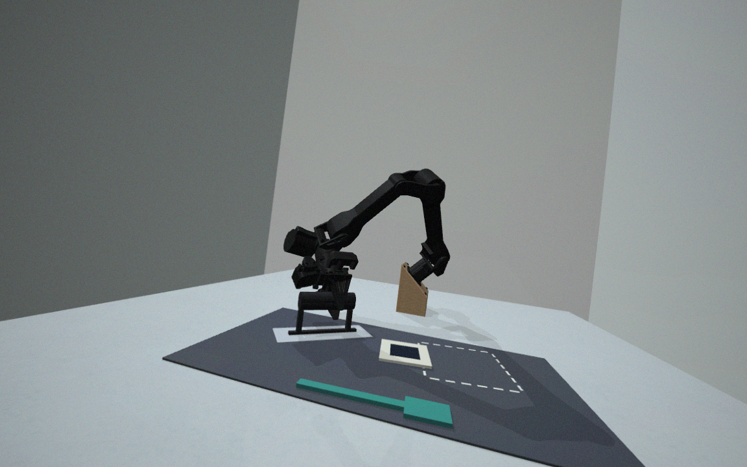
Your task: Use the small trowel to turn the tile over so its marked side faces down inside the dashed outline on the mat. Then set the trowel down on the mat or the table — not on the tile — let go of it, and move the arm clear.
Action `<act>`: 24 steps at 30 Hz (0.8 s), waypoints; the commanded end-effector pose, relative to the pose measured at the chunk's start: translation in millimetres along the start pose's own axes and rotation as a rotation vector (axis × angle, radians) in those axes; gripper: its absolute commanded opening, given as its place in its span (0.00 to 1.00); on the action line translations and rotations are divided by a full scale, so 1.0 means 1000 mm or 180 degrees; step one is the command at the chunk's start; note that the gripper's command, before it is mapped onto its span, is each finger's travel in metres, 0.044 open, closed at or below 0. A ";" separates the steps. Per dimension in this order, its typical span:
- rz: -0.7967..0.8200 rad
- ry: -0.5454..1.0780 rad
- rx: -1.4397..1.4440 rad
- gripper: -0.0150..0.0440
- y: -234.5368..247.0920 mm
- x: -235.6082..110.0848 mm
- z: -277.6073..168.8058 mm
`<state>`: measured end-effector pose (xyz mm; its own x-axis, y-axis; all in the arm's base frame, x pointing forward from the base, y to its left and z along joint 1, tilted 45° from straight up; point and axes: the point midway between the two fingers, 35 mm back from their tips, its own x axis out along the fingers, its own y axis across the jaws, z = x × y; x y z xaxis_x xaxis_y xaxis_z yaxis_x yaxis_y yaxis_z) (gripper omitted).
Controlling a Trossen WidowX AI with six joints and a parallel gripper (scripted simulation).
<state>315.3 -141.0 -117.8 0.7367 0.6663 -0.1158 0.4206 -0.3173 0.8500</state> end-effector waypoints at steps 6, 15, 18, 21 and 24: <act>-0.0002 -0.0009 0.0005 0.25 0.002 -0.002 0.000; -0.0021 -0.0033 -0.0003 0.25 0.012 -0.013 0.003; -0.0024 -0.0034 -0.0003 0.25 0.016 -0.016 0.003; -0.0025 -0.0034 -0.0003 0.25 0.020 -0.020 0.003; -0.0026 -0.0031 -0.0003 0.25 0.024 -0.023 0.003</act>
<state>309.3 -155.9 -102.2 0.7303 0.6706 -0.1302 0.4428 -0.3196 0.8377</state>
